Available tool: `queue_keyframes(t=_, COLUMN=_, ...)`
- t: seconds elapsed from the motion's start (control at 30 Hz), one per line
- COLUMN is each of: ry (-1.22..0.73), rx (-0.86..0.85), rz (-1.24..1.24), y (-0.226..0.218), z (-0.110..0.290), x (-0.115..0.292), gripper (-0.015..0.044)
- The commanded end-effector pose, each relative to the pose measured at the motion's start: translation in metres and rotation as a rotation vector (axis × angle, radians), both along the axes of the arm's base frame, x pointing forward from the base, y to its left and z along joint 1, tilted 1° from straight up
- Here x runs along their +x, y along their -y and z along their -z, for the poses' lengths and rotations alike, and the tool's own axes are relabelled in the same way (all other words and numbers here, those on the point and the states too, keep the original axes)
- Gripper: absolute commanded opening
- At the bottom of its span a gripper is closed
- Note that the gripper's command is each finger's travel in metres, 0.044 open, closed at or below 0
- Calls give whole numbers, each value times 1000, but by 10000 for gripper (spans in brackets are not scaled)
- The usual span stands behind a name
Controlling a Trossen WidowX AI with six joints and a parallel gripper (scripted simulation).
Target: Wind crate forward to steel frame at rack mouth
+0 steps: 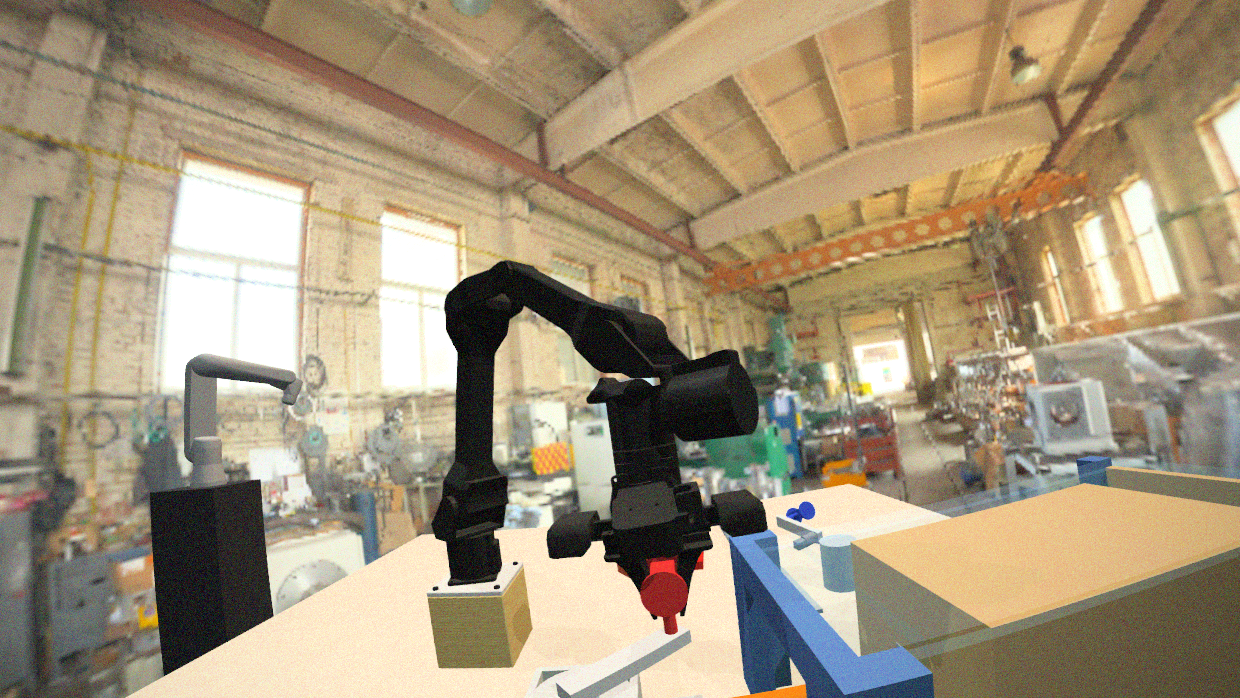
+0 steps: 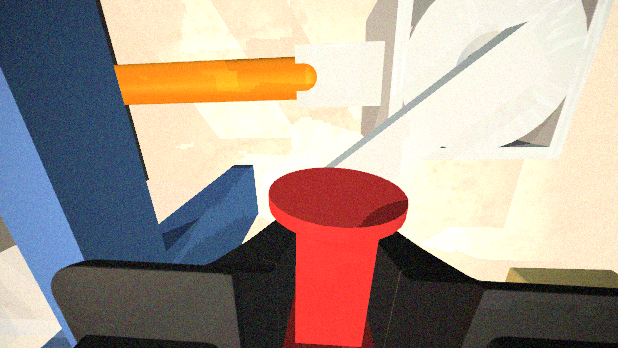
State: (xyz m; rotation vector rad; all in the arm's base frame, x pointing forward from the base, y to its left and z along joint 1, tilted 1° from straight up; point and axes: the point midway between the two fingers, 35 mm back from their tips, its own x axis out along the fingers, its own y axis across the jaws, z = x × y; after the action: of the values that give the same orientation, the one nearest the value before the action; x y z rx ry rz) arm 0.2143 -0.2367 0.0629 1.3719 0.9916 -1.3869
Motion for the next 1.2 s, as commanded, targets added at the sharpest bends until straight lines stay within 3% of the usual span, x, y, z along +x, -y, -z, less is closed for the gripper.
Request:
queue_keyframes(t=0.0, ry=-13, rx=29, rz=1, y=-12, z=4, x=-6, gripper=0)
queue_keyframes(t=1.17, ry=-16, rx=32, rz=1, y=-39, z=6, x=-35, gripper=0)
